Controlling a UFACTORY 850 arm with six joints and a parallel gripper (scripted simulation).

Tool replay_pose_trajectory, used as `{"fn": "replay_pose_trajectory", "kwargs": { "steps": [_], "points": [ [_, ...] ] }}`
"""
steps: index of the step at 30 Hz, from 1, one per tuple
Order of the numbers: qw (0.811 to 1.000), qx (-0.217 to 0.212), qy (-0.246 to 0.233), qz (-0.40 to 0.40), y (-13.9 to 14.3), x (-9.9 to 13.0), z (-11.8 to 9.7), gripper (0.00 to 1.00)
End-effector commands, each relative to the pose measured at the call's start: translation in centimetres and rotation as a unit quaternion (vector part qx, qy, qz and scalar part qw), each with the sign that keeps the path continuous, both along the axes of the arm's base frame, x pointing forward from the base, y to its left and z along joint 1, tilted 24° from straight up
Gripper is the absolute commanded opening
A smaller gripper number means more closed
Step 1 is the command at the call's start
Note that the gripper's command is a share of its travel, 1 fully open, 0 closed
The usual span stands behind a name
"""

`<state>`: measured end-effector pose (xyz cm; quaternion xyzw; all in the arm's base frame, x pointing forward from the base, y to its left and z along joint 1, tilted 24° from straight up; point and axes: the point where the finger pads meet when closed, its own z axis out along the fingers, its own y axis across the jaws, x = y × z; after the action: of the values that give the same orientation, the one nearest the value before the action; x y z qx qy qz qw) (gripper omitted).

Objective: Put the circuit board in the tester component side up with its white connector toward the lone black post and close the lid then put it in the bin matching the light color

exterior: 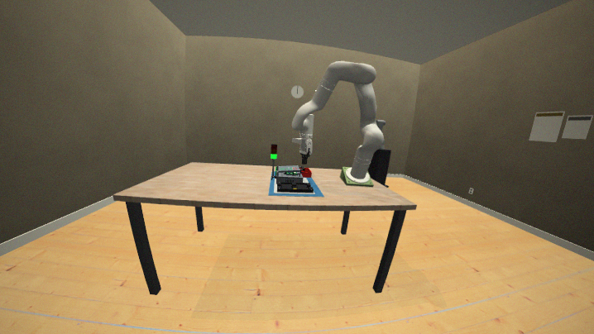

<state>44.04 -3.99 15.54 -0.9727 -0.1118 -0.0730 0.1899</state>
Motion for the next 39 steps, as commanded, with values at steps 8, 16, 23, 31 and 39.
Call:
{"fn": "replay_pose_trajectory", "kwargs": {
  "steps": [8, 16, 23, 31, 39],
  "points": [
    [0.986, -0.013, -0.072, 0.150, -0.04, 0.07, 0.05, 0.00],
    [0.962, -0.025, -0.114, 0.249, -0.04, 0.07, 0.05, 0.00],
    [0.934, -0.034, -0.145, 0.323, -0.04, 0.07, 0.05, 0.00],
    [0.891, -0.045, -0.183, 0.414, -0.04, 0.07, 0.05, 0.00],
    [0.855, -0.052, -0.208, 0.473, -0.04, 0.07, 0.05, 0.00]
  ]
}}
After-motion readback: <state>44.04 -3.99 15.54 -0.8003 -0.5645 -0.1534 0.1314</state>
